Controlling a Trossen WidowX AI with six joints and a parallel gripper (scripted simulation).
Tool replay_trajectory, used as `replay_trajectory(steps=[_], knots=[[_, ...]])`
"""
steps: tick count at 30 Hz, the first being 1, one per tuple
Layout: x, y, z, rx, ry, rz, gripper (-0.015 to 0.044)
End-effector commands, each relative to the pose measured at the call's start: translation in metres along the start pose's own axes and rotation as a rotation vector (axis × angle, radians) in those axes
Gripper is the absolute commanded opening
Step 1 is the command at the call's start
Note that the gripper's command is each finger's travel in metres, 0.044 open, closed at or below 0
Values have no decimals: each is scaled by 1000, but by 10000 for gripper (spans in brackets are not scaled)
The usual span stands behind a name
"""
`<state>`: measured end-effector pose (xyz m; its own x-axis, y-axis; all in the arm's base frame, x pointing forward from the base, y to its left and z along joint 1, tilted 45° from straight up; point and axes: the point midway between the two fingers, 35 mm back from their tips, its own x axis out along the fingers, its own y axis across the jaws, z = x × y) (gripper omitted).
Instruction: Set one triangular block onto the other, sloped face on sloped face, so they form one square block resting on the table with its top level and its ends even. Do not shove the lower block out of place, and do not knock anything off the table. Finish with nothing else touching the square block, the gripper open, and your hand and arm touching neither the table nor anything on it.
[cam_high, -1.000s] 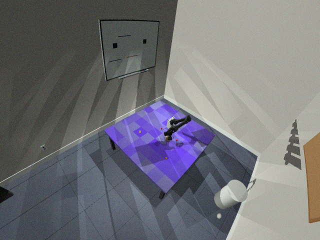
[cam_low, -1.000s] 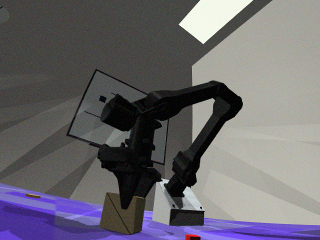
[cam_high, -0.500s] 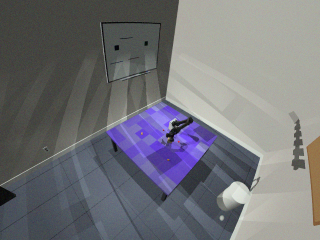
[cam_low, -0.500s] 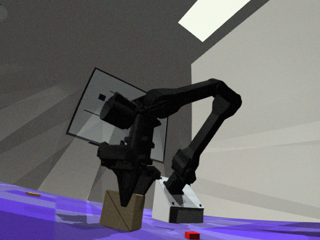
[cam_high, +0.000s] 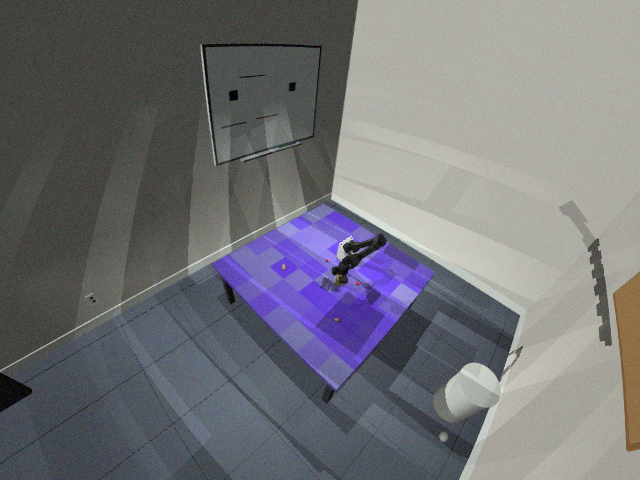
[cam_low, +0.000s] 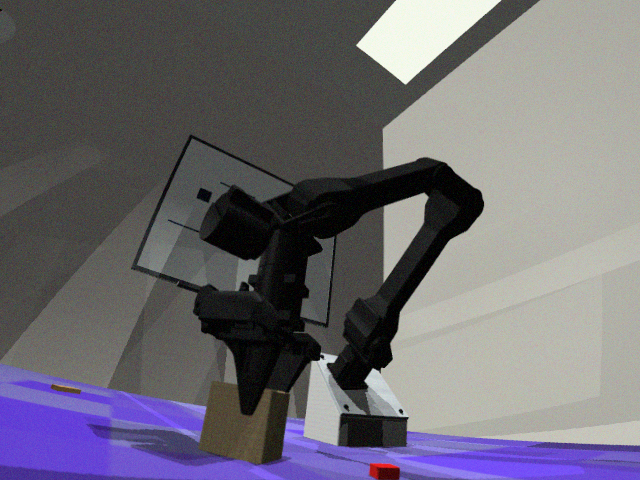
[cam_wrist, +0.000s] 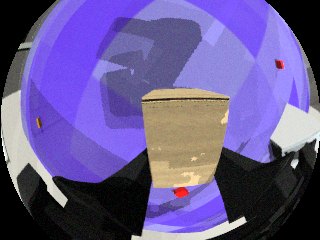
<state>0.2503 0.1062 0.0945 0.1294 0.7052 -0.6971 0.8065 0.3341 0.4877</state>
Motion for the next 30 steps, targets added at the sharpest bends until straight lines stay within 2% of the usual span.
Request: replay_trajectory(steps=[1, 6, 23, 30], knots=[[0, 0, 0, 0, 0, 0, 0], [0, -1, 1, 3, -2, -2, 0], [0, 0, 0, 0, 0, 0, 440], [0, 0, 0, 0, 0, 0, 440]])
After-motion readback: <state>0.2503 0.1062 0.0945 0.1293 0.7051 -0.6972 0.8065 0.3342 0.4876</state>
